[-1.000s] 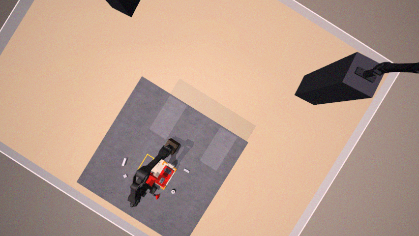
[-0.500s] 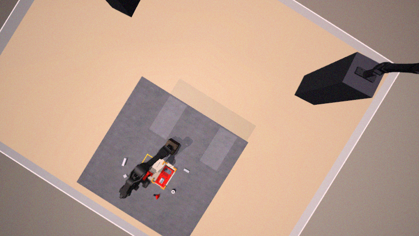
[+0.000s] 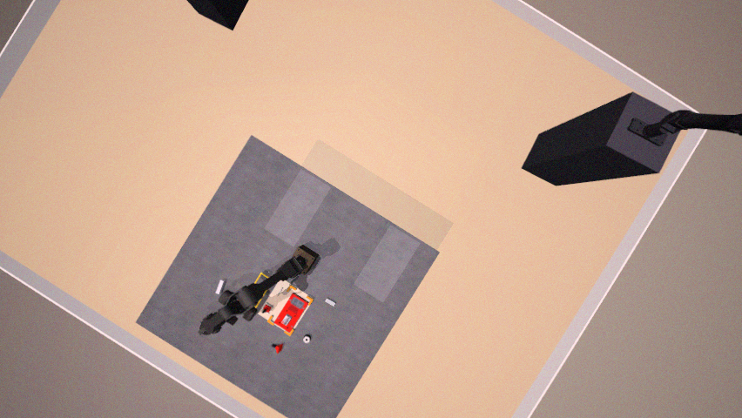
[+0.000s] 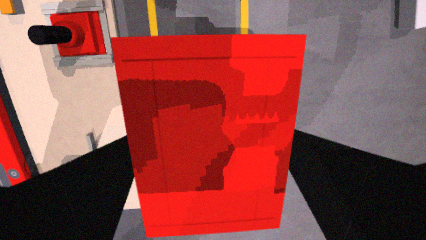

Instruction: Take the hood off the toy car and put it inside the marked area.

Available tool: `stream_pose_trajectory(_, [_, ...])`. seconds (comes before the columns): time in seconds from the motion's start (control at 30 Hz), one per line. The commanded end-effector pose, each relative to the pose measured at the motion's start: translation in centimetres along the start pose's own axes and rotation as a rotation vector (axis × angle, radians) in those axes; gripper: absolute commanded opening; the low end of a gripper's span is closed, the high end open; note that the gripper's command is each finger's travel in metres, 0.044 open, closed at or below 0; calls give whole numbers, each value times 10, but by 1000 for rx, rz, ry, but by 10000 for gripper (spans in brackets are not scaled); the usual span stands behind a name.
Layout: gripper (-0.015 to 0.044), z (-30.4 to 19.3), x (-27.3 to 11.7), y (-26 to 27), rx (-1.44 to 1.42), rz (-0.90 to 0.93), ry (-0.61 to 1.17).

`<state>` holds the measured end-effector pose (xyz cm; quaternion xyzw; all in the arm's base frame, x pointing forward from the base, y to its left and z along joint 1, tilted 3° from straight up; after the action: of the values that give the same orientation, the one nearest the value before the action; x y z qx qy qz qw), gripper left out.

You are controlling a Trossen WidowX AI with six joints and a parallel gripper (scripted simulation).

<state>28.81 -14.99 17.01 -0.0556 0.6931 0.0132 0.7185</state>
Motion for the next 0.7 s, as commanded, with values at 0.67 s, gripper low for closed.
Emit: stream_pose_trajectory(0.67, [0, -1, 19, -2, -13, 7, 1])
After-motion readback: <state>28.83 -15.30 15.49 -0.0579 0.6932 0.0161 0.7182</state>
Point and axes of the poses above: the point midway between the two fingers, 35 mm back from their tips, its own x axis out along the fingers, its own y axis across the jaws, z = x × y, the point moved 9 cm from there along -x, back along the fingers, and after that the axes turned 12 degrees about -x, right-handed, at the moved point
